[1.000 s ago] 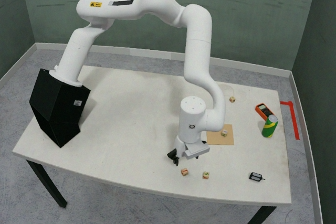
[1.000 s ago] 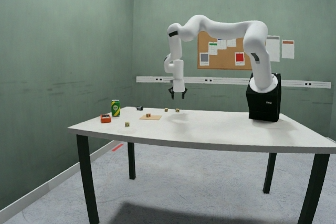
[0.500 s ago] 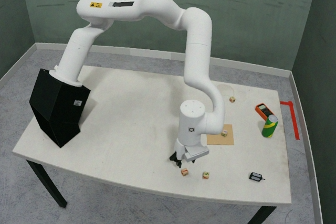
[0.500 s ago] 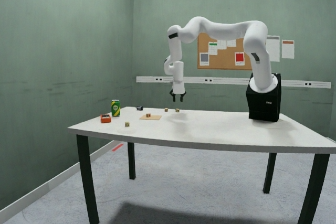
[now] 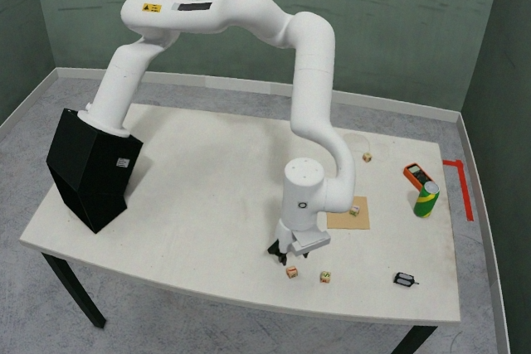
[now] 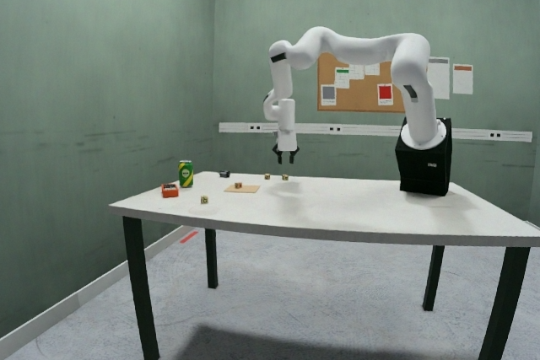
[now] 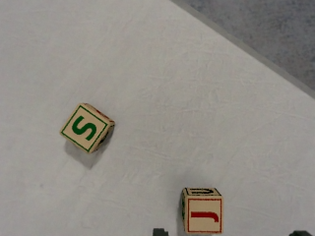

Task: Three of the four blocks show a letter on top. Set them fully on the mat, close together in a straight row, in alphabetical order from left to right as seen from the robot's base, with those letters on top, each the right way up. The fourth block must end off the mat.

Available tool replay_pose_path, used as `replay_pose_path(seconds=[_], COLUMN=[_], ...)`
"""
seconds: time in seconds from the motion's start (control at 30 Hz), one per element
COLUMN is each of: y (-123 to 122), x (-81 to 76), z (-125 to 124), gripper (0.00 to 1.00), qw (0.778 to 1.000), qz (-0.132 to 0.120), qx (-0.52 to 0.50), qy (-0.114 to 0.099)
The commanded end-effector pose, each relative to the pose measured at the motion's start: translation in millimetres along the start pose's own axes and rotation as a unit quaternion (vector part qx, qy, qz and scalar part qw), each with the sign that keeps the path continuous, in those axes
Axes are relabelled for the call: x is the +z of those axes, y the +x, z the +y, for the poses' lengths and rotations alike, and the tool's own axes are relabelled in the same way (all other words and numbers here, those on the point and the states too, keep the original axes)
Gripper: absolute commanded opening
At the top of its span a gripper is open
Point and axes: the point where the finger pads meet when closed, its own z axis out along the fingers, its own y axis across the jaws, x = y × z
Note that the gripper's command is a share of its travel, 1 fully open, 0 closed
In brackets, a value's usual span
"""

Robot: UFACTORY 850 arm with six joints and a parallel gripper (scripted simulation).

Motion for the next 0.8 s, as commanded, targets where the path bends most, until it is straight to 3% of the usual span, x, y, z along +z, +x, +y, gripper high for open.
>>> replay_pose_path(seconds=[0.0,0.77], y=[1,2], x=[0.3,23.7], z=[-1,-1], gripper=[0.64,0.64], qw=[1.000,1.000], qz=[0.001,0.001], qx=[0.000,-0.001], qy=[0.001,0.002])
